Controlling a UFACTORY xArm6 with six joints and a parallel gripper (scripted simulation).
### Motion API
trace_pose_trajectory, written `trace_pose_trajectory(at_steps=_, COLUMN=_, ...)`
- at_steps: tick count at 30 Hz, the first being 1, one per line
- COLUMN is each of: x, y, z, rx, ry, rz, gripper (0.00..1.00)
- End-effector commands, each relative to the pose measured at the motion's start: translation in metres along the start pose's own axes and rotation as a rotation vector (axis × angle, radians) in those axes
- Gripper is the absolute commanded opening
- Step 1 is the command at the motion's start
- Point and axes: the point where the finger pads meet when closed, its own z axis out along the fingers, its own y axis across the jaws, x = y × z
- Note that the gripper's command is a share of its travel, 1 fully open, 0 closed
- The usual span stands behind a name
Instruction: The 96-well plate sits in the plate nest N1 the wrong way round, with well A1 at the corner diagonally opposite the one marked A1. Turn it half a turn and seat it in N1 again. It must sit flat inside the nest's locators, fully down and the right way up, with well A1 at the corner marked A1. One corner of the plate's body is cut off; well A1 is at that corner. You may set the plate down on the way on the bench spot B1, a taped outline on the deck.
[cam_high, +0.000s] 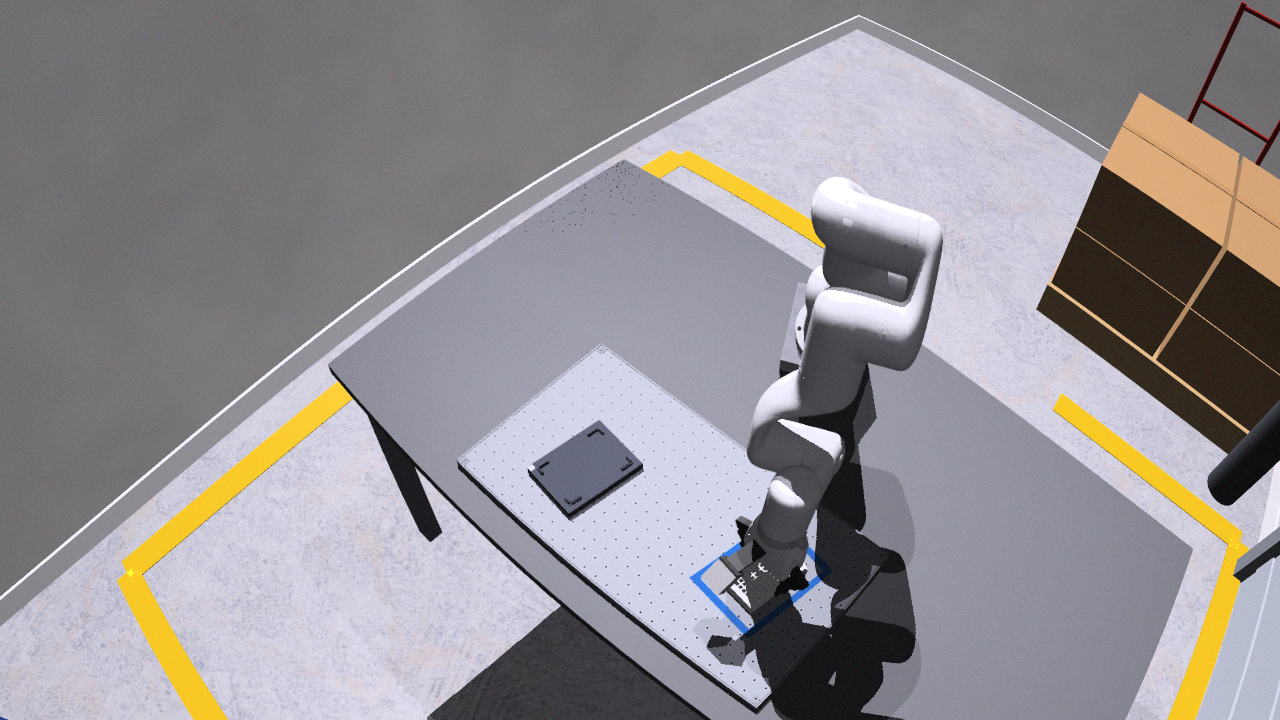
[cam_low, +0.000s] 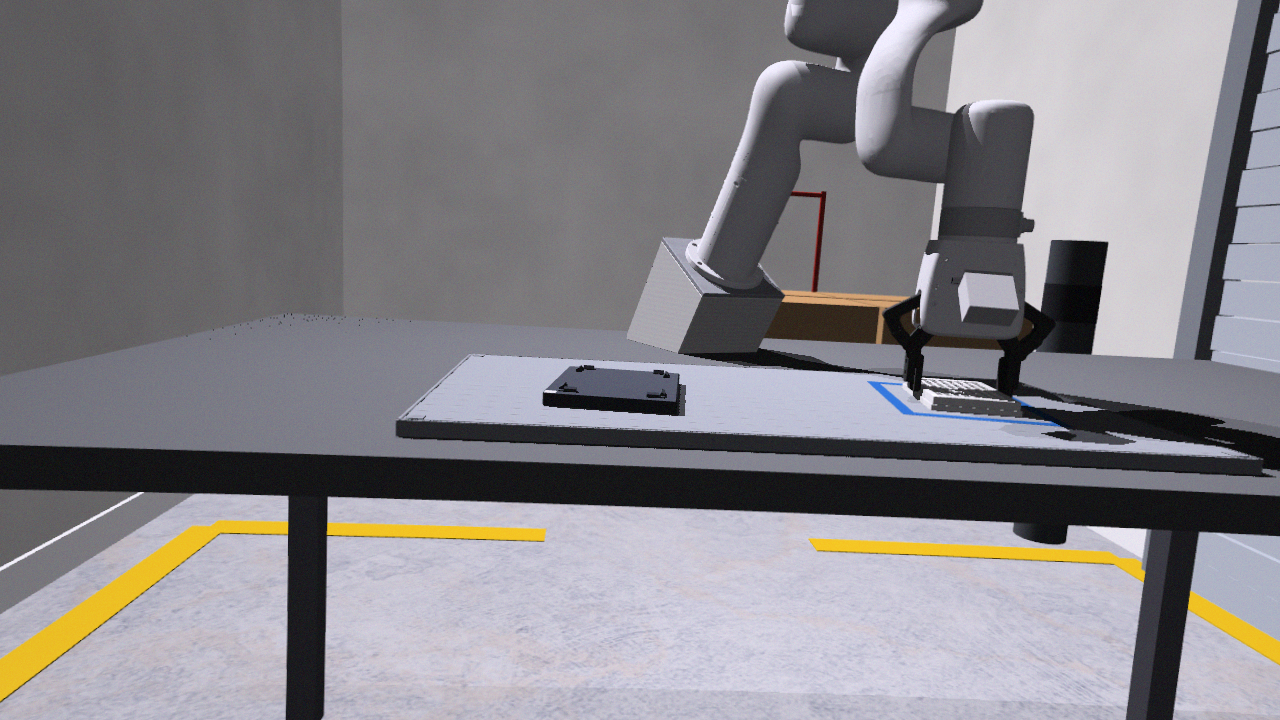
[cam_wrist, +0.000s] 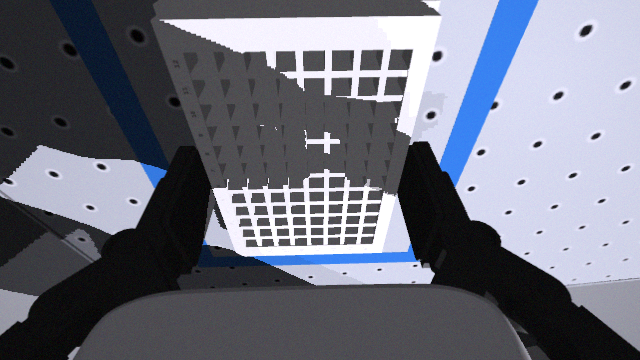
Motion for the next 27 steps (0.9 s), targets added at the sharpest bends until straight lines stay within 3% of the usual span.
trace_pose_trajectory(at_steps=1, x=0.0011, y=-0.0008, z=0.0004, rx=0.002, ry=0.003, rz=0.0, gripper=1.0)
trace_pose_trajectory(at_steps=17, x=0.0011, y=-0.0008, z=0.0004, rx=0.002, ry=0.003, rz=0.0, gripper=1.0)
trace_pose_trajectory(at_steps=18, x=0.0011, y=-0.0008, z=-0.0001, rx=0.002, ry=0.003, rz=0.0, gripper=0.0)
trace_pose_trajectory(at_steps=27, x=0.0011, y=-0.0008, z=-0.0002, rx=0.002, ry=0.003, rz=0.0, gripper=0.0)
